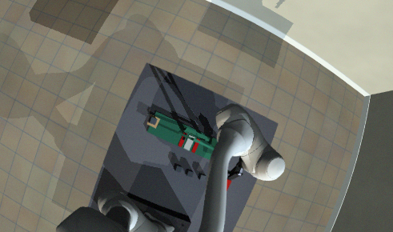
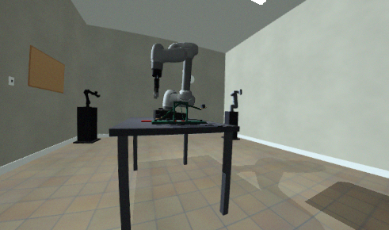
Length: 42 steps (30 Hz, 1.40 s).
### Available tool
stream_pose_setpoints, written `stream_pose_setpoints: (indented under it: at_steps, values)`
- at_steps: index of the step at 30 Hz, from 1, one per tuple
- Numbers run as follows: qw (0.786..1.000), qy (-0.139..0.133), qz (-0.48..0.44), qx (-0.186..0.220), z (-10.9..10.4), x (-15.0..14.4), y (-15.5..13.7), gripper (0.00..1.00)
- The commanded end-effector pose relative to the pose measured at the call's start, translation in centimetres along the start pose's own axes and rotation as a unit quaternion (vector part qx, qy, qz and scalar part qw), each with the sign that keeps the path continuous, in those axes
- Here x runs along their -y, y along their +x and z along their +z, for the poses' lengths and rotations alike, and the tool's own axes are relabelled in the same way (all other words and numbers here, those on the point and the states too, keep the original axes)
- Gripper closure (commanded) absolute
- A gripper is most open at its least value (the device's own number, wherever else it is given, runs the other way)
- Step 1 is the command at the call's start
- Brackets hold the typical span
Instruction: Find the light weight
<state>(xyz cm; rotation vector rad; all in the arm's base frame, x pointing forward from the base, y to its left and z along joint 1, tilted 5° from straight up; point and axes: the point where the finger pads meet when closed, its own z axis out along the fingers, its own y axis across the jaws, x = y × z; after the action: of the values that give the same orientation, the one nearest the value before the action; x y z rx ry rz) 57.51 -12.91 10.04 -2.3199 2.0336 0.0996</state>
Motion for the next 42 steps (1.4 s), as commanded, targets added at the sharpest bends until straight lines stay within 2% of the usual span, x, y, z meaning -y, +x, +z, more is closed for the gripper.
stream_pose_setpoints:
  at_steps: [1,6,14,16,21,33,37,42]
  values:
    - [1.0,0.0,0.0,0.0,-0.1,0.0,0.0,0.0]
    - [1.0,0.0,0.0,0.0,-1.3,0.0,0.0,0.0]
    - [1.0,0.0,0.0,0.0,-6.2,0.0,0.0,0.0]
    - [1.0,0.0,0.0,0.0,-6.2,0.0,0.0,0.0]
    - [1.0,0.0,0.0,0.0,-8.3,0.0,0.0,0.0]
    - [1.0,0.0,0.0,0.0,-8.6,-0.6,-0.3,0.0]
    - [1.0,0.0,0.0,0.0,-8.6,-2.4,-1.1,0.0]
    - [1.0,0.0,0.0,0.0,-8.6,-6.2,-2.9,0.0]
